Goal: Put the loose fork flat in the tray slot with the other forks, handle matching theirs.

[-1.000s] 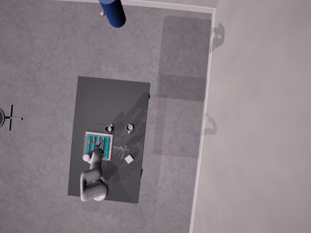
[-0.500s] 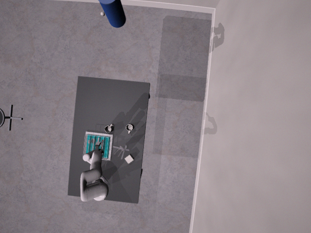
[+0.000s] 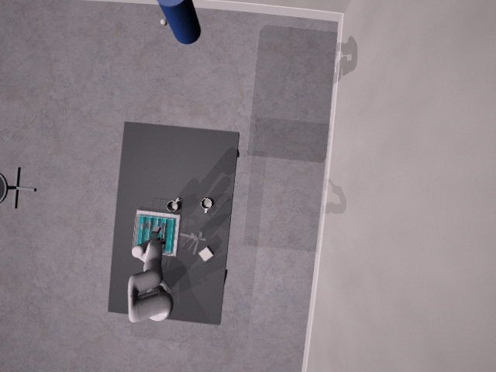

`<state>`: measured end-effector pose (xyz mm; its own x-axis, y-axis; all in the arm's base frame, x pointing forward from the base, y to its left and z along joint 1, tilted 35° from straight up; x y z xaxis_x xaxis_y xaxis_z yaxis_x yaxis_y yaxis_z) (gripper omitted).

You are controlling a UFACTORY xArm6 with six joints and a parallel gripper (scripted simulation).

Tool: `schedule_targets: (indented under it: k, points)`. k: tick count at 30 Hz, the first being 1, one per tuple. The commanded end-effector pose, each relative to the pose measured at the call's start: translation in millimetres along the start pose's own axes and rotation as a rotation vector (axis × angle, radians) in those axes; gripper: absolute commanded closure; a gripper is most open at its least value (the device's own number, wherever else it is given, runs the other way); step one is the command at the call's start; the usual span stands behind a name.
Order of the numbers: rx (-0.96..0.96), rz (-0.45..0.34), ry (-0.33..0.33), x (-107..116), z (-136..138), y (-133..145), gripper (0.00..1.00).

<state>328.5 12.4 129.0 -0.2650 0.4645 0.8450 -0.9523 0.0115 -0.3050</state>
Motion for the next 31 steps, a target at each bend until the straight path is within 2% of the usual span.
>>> schedule_targets:
  k: [1, 17, 31]
  points:
    - [0.000, 0.002, -0.001, 4, 0, 0, 0.76]
    - [0.000, 0.002, -0.001, 48, 0, 2, 0.76]
    - [0.000, 0.002, -0.001, 48, 0, 2, 0.76]
Point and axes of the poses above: the point where the finger pads meet when closed, its own x axis back along the fingers, its own z axis across the jaws, y = z × x, the point moved 9 cm from there along x, back along the fingers, and after that the axes turned 8 degrees about x, right-handed, at the moved point
